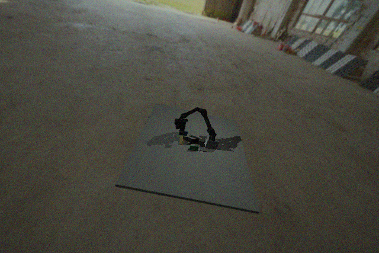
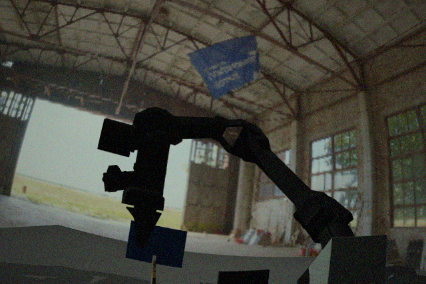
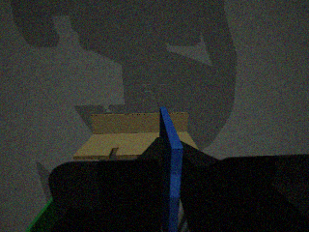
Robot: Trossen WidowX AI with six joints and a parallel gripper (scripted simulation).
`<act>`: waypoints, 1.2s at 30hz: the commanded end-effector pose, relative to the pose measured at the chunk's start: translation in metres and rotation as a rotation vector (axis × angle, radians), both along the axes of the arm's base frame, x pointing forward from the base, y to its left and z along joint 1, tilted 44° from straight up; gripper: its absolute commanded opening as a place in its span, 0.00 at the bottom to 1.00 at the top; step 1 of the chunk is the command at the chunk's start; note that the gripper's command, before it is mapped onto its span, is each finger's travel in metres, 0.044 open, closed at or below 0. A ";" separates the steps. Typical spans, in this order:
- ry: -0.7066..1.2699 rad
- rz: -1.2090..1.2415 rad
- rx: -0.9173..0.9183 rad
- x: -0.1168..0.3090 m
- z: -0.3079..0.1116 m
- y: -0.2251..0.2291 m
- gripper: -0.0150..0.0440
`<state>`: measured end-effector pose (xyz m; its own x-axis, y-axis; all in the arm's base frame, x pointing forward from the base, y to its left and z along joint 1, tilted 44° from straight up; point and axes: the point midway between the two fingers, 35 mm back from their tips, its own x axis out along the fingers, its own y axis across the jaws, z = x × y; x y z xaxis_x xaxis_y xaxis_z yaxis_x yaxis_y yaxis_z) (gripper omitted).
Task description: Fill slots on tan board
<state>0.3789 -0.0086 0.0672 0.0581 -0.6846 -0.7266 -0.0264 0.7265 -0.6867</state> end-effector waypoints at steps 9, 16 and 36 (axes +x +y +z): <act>0.008 0.002 -0.005 -0.002 -0.006 -0.005 0.25; 0.008 0.002 -0.005 -0.001 -0.008 -0.008 0.25; 0.008 0.002 -0.006 -0.001 -0.016 -0.015 0.25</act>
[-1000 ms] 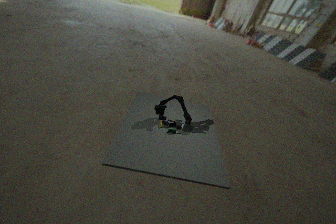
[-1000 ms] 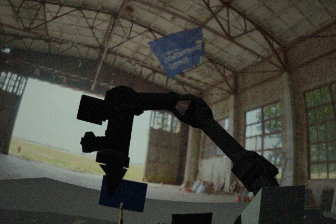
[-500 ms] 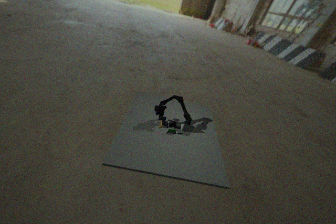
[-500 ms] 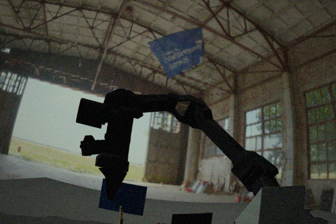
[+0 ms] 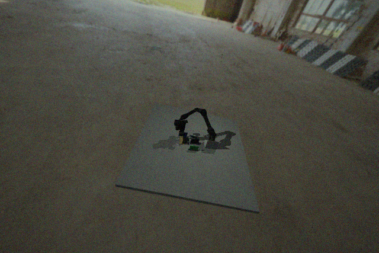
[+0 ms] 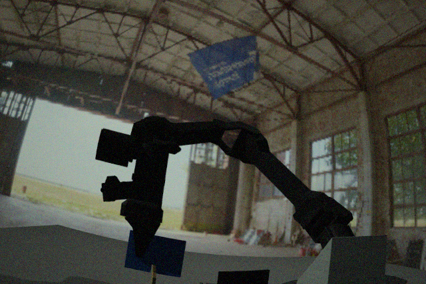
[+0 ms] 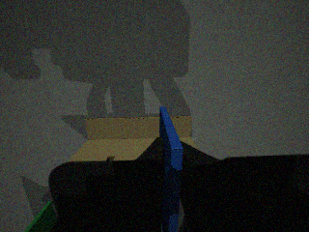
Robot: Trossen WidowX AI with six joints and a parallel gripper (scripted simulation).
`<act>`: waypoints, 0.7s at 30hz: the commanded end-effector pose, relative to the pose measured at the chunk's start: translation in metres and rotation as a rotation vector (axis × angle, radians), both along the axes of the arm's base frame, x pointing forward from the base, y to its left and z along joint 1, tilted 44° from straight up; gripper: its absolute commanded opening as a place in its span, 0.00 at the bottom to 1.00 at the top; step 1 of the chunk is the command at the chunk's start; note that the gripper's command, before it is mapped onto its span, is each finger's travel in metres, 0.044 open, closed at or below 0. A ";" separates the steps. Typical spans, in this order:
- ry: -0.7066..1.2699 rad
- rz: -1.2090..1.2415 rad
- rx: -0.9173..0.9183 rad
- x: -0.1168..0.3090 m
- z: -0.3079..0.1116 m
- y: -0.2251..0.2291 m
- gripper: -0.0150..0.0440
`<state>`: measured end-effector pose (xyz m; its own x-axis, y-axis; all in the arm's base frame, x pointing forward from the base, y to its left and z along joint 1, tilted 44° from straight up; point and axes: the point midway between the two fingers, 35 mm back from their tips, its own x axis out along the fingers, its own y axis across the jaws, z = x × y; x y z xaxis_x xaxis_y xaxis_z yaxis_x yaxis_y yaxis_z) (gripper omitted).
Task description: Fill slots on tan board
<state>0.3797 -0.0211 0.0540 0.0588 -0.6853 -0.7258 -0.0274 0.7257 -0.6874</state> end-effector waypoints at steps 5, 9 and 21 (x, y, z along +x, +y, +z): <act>0.008 0.001 -0.005 -0.002 -0.004 -0.002 0.25; 0.008 0.001 -0.005 -0.002 -0.004 -0.002 0.25; 0.006 -0.001 -0.005 -0.002 -0.004 -0.002 0.25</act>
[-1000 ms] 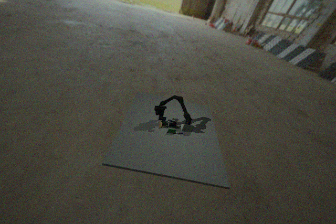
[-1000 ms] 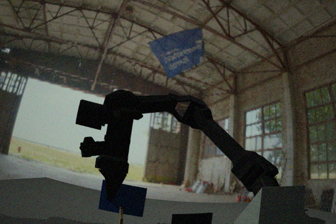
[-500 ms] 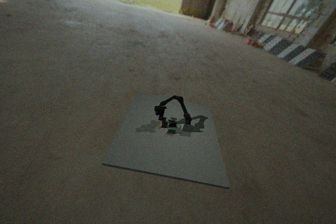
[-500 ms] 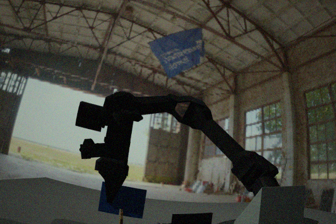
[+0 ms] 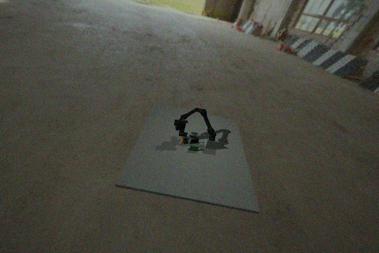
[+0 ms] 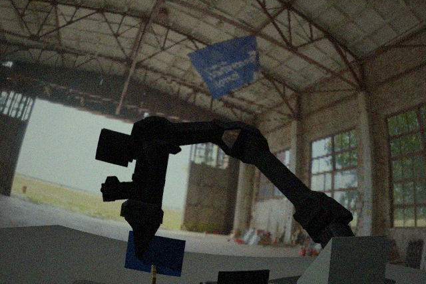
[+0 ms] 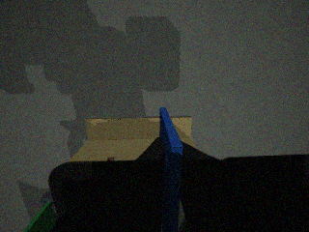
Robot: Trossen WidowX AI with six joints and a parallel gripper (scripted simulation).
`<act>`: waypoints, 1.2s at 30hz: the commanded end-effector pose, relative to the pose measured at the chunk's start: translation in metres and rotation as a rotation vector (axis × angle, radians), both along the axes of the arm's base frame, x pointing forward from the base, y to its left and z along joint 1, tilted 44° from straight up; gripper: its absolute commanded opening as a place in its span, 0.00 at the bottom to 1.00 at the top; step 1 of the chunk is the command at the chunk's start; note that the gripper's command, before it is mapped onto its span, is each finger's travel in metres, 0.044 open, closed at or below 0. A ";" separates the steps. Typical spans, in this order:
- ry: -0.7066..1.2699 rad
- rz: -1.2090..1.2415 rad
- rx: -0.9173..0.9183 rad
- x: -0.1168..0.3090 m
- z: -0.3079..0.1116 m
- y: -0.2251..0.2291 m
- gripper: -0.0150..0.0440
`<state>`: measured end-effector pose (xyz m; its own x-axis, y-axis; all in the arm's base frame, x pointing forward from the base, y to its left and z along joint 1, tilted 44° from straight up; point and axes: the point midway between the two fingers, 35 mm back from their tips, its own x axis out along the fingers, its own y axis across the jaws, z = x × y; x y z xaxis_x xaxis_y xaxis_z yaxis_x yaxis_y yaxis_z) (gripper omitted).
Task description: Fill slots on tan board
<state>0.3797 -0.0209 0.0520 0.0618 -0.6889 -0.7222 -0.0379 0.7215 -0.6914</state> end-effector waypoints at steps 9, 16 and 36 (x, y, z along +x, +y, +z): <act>-0.008 -0.020 0.002 -0.002 -0.002 -0.002 0.25; -0.002 -0.014 0.001 -0.001 -0.001 -0.003 0.25; 0.004 -0.007 0.001 0.000 -0.002 -0.004 0.25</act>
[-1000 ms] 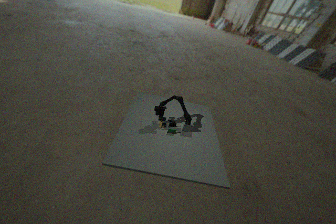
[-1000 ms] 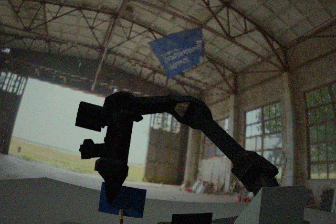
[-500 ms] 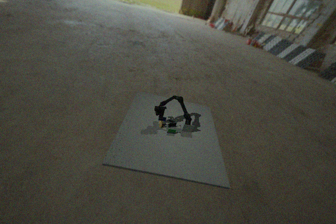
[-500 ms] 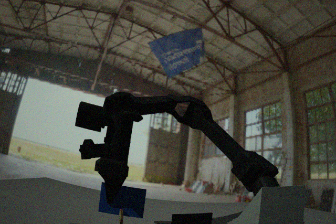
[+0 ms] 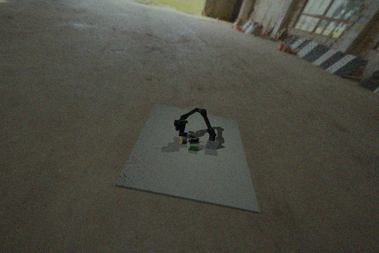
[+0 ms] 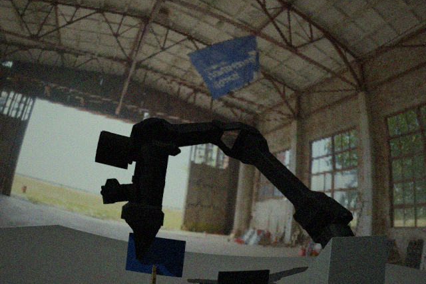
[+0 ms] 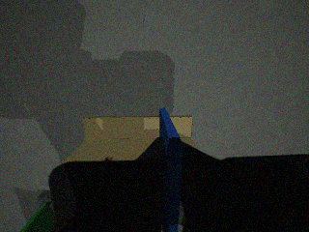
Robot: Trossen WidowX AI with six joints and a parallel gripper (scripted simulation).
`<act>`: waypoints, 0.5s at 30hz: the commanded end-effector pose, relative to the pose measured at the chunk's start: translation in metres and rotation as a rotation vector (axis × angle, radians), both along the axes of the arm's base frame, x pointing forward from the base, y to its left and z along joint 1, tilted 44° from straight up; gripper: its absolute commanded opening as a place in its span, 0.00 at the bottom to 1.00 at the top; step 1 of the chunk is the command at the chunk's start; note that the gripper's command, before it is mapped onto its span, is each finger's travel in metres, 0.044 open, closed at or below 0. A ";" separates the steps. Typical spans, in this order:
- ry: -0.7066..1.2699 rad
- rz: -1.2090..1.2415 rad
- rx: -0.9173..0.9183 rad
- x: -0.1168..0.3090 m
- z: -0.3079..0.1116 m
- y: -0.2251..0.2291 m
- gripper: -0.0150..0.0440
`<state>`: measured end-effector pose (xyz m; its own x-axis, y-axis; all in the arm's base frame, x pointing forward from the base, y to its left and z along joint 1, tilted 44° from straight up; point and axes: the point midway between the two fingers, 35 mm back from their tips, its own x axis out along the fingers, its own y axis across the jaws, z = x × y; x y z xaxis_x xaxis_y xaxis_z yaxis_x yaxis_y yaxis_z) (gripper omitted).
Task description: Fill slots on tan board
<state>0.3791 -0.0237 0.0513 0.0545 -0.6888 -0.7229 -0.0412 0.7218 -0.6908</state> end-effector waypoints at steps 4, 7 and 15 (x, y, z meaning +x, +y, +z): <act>-0.005 -0.006 0.000 0.001 -0.003 -0.002 0.25; -0.005 -0.006 0.000 0.001 -0.004 -0.003 0.25; -0.005 -0.006 0.000 0.001 -0.006 -0.005 0.25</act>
<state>0.3806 -0.0278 0.0472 0.0551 -0.6875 -0.7241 -0.0296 0.7237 -0.6895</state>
